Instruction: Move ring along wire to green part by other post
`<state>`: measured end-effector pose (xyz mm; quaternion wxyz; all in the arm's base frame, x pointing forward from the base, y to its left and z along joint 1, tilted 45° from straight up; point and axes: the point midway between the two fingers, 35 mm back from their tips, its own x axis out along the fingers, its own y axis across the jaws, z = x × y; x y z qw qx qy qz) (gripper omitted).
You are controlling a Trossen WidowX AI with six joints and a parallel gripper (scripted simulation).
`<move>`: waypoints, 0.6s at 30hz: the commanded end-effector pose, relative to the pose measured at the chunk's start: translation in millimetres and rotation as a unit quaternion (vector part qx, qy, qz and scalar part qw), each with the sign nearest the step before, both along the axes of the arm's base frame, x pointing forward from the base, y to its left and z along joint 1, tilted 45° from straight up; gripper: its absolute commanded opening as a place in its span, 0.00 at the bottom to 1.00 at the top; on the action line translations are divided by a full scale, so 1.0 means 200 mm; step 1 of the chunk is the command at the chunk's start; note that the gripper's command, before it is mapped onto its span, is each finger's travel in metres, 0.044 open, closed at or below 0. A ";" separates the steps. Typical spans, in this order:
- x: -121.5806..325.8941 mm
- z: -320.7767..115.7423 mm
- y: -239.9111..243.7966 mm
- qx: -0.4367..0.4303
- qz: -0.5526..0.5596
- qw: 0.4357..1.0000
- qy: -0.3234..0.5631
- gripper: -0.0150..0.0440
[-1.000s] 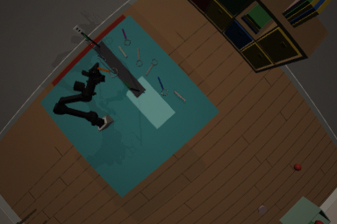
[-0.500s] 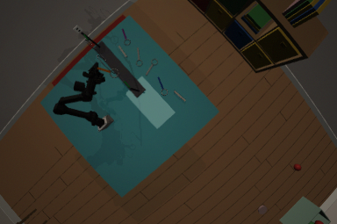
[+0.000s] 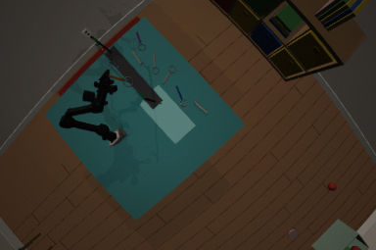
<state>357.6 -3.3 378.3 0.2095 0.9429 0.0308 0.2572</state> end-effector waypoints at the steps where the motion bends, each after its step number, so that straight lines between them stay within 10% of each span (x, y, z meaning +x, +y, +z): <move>1: 0.00 0.01 -0.01 0.018 -0.003 1.000 -0.001 0.00; 18: -0.01 0.00 0.04 0.052 -0.002 0.999 -0.001 0.00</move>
